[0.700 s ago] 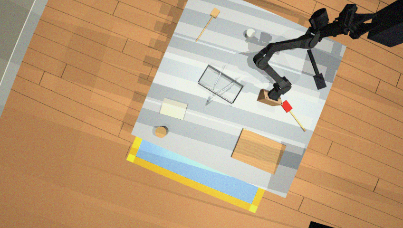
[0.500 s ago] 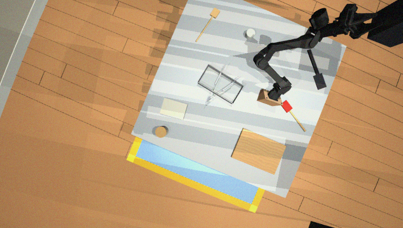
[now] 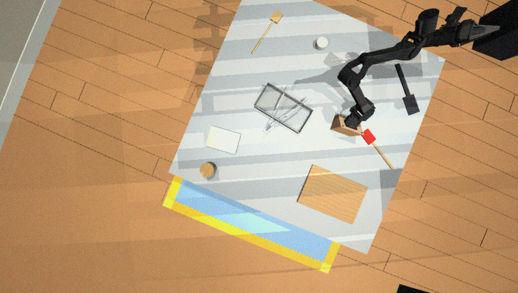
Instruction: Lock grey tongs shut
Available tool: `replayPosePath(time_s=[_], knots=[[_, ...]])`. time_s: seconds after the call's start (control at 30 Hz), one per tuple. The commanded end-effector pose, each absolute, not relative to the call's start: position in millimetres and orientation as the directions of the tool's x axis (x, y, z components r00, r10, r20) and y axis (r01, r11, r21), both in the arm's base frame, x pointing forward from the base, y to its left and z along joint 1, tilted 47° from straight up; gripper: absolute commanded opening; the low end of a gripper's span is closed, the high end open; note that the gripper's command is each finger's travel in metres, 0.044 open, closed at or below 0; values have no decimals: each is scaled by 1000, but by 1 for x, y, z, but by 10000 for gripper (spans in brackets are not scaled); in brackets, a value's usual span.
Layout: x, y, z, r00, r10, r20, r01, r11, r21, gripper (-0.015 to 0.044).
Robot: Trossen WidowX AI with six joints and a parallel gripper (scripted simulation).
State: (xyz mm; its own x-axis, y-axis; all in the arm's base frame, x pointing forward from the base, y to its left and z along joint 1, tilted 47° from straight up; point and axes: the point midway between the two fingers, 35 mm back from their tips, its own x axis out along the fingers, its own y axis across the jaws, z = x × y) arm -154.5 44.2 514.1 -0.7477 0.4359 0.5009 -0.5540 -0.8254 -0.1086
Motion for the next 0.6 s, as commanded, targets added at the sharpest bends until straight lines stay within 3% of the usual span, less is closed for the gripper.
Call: replayPosePath(time_s=[0.0, 0.27, 0.57], knots=[[-181, 4, 512, -839, 282, 466, -367, -925, -100, 440], [-200, -77, 502, -919, -15, 394, -4, -999, -46, 440], [-181, -175, 487, -880, -364, 304, 393, -919, 38, 440]])
